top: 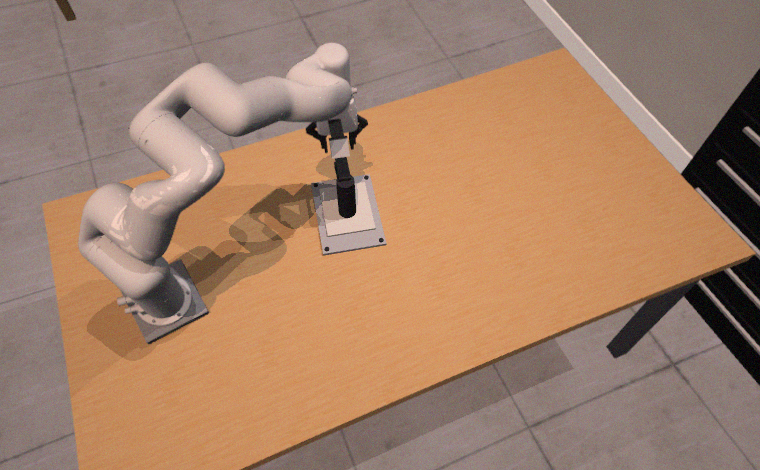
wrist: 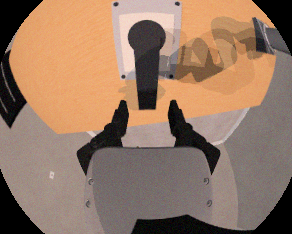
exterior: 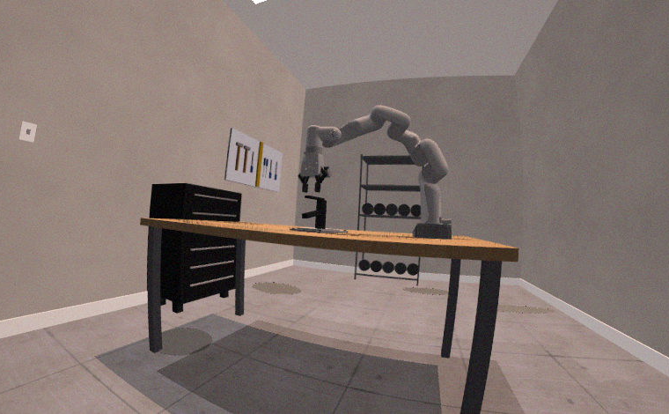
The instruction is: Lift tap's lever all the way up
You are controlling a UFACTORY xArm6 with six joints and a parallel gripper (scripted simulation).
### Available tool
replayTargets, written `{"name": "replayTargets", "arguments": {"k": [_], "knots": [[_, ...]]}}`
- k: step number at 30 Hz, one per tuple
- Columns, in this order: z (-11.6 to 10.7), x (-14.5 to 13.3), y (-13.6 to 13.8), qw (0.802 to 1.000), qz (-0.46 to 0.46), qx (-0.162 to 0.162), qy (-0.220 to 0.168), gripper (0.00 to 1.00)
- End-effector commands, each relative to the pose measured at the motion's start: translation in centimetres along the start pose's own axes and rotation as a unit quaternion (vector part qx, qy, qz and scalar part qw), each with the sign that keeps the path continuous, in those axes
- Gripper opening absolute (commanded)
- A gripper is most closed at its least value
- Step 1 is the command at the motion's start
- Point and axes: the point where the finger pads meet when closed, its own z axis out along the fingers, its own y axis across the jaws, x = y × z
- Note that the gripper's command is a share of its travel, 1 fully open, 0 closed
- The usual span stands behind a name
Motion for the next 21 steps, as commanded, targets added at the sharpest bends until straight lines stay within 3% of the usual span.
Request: {"name": "replayTargets", "arguments": {"k": [1,21], "knots": [[0.0,-0.08,-0.13,1.0,0.0,0.002,-0.002,0.69],[0.59,-0.08,-0.13,1.0,0.0,0.002,-0.002,0.69]]}}
